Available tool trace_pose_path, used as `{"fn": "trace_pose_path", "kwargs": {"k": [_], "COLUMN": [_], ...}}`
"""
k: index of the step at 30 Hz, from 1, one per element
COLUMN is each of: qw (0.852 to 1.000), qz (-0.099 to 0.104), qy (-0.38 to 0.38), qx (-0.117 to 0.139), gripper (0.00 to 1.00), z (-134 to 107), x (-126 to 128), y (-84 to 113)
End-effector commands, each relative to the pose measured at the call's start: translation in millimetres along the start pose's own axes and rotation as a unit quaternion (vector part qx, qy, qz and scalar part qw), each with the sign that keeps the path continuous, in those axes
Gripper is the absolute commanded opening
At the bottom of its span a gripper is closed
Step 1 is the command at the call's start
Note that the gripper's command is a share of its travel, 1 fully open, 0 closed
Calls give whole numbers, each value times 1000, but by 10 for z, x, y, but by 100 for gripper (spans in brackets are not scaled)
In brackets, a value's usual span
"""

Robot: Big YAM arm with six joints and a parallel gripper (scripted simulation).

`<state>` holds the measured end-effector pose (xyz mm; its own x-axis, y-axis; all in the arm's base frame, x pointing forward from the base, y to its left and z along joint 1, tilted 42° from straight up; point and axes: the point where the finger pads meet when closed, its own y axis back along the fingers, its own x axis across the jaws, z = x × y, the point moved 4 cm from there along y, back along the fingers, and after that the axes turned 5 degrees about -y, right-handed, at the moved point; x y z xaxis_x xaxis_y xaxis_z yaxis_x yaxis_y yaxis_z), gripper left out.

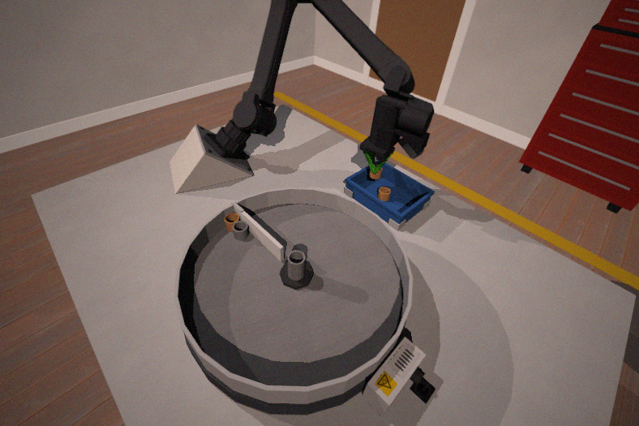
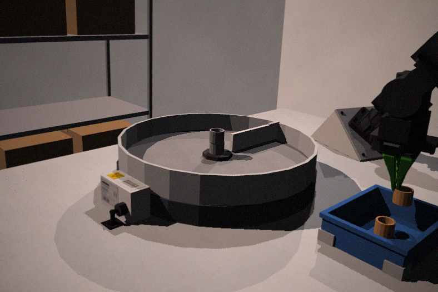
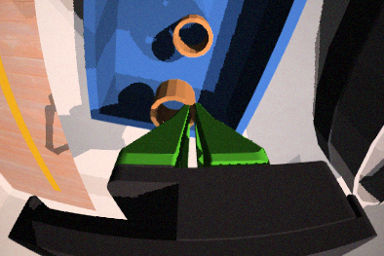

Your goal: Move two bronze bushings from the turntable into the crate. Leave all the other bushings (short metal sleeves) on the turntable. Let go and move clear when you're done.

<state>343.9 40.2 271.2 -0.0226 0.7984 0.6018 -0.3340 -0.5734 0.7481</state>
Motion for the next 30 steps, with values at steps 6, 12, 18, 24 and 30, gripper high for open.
{"fn": "trace_pose_path", "kwargs": {"k": [6,12,18,24,30], "qw": [1000,1000,1000,1000,1000], "qz": [1,1,2,0,0], "qy": [5,5,10,3,3], "qx": [-13,-13,-14,-21,-21], "gripper": [0,0,0,0,0], "z": [-10,-11,7,36,36], "x": [51,59,109,61,61], "y": [62,60,70,115,115]}}
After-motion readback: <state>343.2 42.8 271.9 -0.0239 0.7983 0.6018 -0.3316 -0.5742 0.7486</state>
